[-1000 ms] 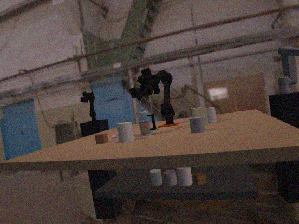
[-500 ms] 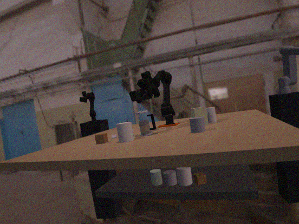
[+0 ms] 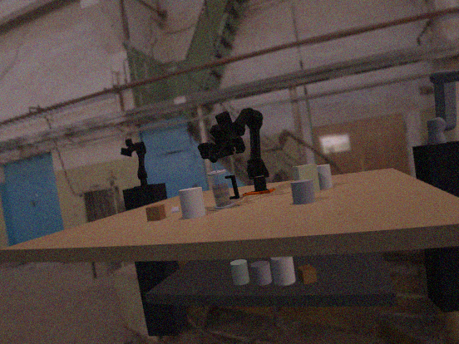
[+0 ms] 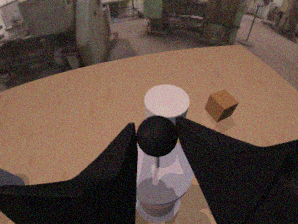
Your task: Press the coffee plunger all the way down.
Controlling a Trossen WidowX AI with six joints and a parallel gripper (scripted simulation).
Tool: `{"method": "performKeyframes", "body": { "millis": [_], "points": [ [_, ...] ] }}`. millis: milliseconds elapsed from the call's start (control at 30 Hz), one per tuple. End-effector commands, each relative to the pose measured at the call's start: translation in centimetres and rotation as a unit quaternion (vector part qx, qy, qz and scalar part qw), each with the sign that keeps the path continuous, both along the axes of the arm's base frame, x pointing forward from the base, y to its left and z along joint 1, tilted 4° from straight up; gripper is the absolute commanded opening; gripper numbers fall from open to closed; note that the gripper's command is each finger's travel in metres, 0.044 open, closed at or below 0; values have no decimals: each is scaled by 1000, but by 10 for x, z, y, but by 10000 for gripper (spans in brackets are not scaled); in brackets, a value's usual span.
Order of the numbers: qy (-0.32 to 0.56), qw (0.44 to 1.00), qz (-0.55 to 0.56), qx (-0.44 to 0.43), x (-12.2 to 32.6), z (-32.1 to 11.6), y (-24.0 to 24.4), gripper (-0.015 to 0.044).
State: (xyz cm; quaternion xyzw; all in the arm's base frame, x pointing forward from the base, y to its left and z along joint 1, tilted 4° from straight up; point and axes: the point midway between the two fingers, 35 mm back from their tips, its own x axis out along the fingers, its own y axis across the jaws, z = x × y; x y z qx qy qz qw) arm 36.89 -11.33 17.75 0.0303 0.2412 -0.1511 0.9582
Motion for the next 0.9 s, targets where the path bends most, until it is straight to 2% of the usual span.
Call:
{"method": "performKeyframes", "body": {
  "millis": [0,867],
  "points": [
    [34,999,1,9,-3,-23,1,116],
    [34,999,1,9,1,-22,-1,116]
  ]
}}
